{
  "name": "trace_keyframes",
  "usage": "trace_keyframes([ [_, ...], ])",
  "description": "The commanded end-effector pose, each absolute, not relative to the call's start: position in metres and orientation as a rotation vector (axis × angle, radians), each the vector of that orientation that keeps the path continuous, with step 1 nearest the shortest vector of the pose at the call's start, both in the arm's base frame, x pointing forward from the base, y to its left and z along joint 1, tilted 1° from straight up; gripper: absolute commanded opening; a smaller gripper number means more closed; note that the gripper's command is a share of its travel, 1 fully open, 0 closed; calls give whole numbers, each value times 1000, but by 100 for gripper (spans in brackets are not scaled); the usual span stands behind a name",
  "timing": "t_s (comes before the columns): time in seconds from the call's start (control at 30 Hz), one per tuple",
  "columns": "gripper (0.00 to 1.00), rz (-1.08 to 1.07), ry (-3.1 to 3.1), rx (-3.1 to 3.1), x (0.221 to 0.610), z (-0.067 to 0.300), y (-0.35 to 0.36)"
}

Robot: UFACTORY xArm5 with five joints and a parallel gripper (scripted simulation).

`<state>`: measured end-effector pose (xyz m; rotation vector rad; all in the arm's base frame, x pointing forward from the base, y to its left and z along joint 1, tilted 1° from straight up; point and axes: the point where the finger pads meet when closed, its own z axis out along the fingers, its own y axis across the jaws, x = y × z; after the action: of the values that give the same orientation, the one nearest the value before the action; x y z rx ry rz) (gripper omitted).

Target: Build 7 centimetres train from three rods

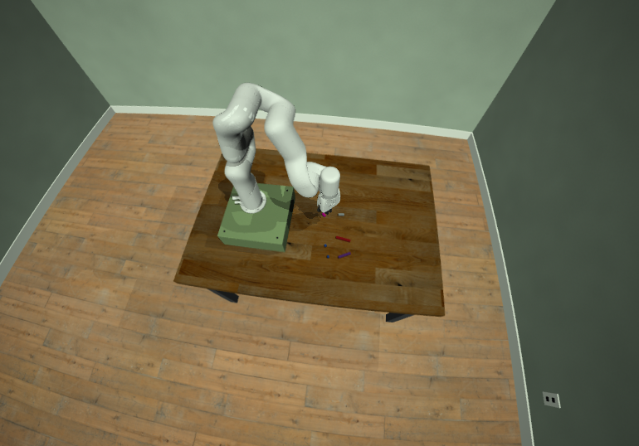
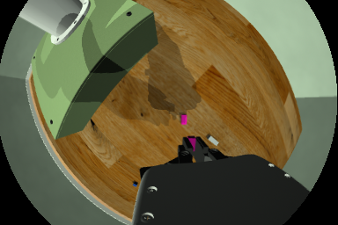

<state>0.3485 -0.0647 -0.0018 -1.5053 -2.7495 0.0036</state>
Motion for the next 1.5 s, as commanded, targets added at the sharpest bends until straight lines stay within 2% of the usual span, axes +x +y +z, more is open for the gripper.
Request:
trace_keyframes([
  [0.0, 4, 1, -2754, -1508, 351, -6, -65],
  [0.47, 4, 1, -2754, -1508, 351, -62, -66],
  [1.47, 4, 1, -2754, -1508, 350, -70, -66],
])
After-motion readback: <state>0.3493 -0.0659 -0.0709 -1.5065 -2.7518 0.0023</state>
